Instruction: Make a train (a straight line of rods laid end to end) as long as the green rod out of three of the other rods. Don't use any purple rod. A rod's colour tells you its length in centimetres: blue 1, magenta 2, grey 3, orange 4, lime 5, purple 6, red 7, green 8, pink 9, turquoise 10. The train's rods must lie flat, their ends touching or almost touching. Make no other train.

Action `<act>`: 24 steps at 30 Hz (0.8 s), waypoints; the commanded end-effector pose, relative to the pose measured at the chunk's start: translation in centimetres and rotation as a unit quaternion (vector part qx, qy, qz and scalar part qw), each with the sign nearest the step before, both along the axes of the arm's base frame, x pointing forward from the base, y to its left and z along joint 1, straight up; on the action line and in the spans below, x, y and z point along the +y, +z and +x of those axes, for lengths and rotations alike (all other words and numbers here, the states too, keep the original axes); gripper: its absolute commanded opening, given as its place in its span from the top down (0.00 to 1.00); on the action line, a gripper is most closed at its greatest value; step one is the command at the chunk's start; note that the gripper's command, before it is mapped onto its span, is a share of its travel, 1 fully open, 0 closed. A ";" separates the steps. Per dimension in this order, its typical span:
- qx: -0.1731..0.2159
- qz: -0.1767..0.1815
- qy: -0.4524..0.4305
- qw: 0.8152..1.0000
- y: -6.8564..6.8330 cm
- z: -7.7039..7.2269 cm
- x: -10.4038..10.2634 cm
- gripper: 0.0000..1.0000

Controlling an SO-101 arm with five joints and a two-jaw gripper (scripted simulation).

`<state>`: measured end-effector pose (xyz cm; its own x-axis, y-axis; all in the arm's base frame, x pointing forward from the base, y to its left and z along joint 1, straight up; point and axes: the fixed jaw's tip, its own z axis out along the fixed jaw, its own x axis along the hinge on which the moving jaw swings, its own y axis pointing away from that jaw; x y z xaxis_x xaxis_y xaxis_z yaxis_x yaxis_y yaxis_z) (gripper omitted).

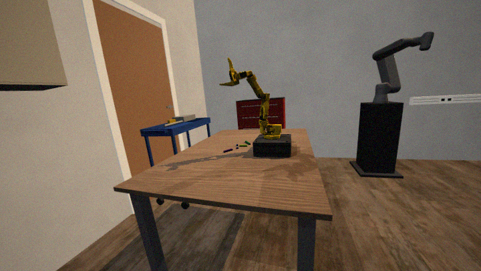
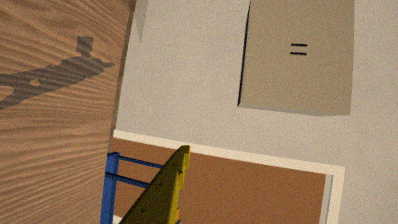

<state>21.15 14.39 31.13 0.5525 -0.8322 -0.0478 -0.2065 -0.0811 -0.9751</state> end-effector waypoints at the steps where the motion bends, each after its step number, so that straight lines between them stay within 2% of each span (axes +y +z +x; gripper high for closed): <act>1: -0.005 -0.004 0.002 1.000 0.0 -0.2 -0.2 0.00; 23: 0.022 -0.006 -0.002 1.000 -1.2 -0.5 -0.3 0.00; 24: 0.024 -0.015 0.000 1.000 -1.3 -0.4 -0.3 0.00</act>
